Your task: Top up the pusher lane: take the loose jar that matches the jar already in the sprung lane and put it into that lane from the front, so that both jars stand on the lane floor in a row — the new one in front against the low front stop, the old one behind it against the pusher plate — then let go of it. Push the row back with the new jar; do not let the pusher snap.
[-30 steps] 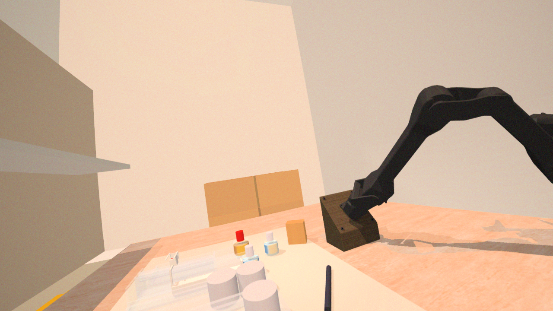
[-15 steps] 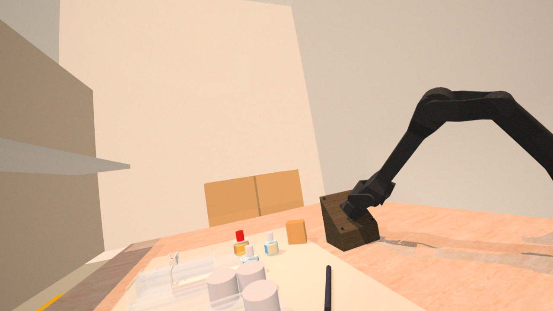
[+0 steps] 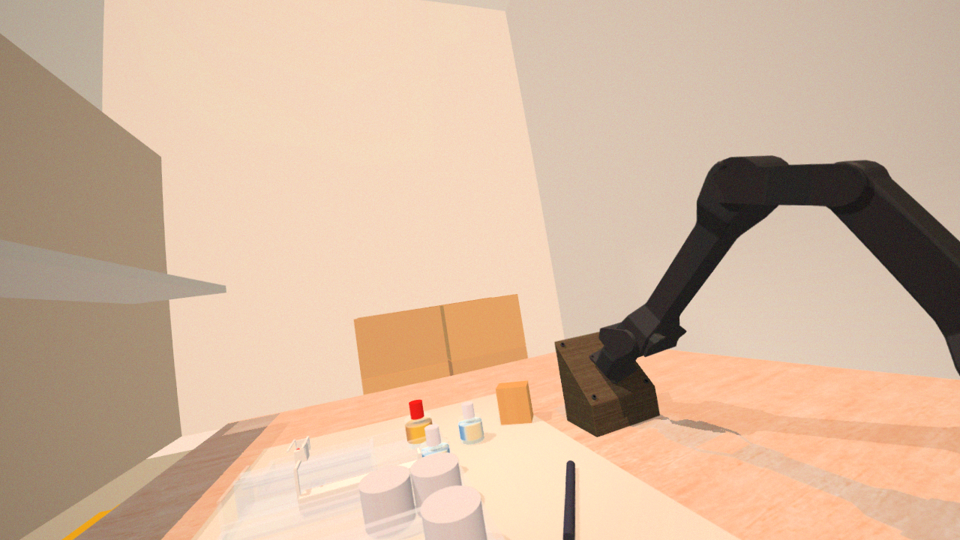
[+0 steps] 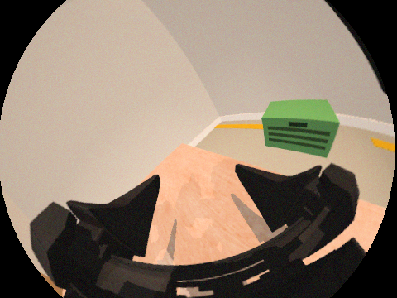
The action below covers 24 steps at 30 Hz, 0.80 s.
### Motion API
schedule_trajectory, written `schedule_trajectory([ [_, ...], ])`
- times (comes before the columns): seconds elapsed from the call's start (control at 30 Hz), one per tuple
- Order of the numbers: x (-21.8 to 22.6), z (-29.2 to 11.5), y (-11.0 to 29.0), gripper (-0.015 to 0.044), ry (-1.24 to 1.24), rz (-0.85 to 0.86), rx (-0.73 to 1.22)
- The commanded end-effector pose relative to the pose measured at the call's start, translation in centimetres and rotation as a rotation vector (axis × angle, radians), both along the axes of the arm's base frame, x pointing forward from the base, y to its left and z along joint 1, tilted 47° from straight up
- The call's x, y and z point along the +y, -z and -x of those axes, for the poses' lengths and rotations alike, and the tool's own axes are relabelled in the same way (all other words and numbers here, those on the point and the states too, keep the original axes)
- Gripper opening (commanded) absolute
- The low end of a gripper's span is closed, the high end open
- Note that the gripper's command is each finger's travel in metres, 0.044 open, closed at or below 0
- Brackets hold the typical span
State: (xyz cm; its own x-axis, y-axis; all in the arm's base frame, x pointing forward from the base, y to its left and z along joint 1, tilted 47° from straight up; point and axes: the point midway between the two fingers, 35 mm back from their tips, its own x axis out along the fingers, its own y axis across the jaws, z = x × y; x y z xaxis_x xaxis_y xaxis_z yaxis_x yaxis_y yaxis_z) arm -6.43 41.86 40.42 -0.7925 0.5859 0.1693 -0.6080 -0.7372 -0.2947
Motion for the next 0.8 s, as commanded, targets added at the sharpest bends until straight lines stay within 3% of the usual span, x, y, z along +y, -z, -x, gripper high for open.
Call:
schedule_trajectory([
  [0.0,1.1,-6.6,-0.3,0.044,0.212,0.001,0.001],
  [0.3,-0.1,-20.9,0.5,0.044,0.649,0.05,0.003],
  [0.77,-7.9,-38.2,4.4,0.044,1.102,0.206,0.04],
])
